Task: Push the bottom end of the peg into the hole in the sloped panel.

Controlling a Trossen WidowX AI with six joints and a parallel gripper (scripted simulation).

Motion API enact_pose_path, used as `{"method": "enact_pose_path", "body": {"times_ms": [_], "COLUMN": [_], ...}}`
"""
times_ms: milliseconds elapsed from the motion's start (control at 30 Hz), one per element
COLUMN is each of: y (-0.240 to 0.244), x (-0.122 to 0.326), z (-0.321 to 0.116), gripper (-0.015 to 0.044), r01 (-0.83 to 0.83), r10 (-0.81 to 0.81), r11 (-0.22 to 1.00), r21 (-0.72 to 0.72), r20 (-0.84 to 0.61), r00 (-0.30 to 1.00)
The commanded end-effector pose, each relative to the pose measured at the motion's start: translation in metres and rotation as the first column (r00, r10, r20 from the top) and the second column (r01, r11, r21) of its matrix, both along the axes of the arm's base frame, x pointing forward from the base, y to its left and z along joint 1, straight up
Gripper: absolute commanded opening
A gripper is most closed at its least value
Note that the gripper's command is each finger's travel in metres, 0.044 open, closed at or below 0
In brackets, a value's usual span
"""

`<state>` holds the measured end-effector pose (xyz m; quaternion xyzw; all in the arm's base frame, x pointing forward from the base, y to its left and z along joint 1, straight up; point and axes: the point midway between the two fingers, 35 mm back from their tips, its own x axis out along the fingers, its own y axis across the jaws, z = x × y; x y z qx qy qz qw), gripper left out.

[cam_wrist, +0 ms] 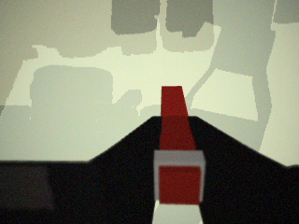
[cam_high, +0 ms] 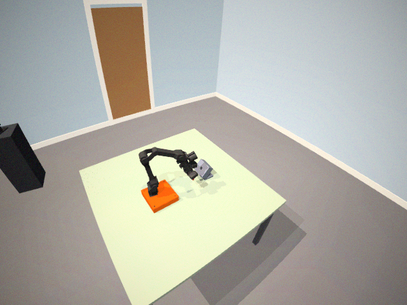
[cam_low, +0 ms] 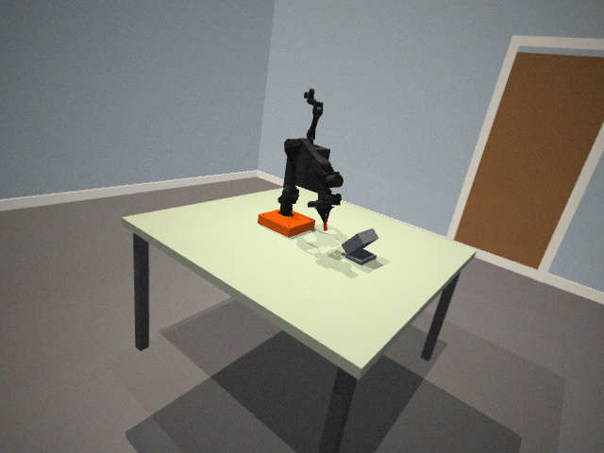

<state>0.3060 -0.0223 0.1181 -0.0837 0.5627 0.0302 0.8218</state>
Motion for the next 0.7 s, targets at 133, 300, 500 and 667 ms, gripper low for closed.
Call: {"method": "enact_pose_path", "body": {"times_ms": [133,300,500,667], "y": [0.008,0.013,0.02,0.026], "x": [0.004,0.006,0.009,0.01], "z": [0.002,0.004,0.007,0.009], "gripper": [0.0,0.0,0.0,0.0], "r01": [0.005,0.005,0.005,0.004], "r10": [-0.005,-0.006,-0.008,-0.009], "r11": [1.0,1.0,1.0,1.0], "r21": [0.004,0.01,0.019,0.029], "r20": [0.061,0.102,0.151,0.191], "r00": [0.998,0.995,0.988,0.981]}}
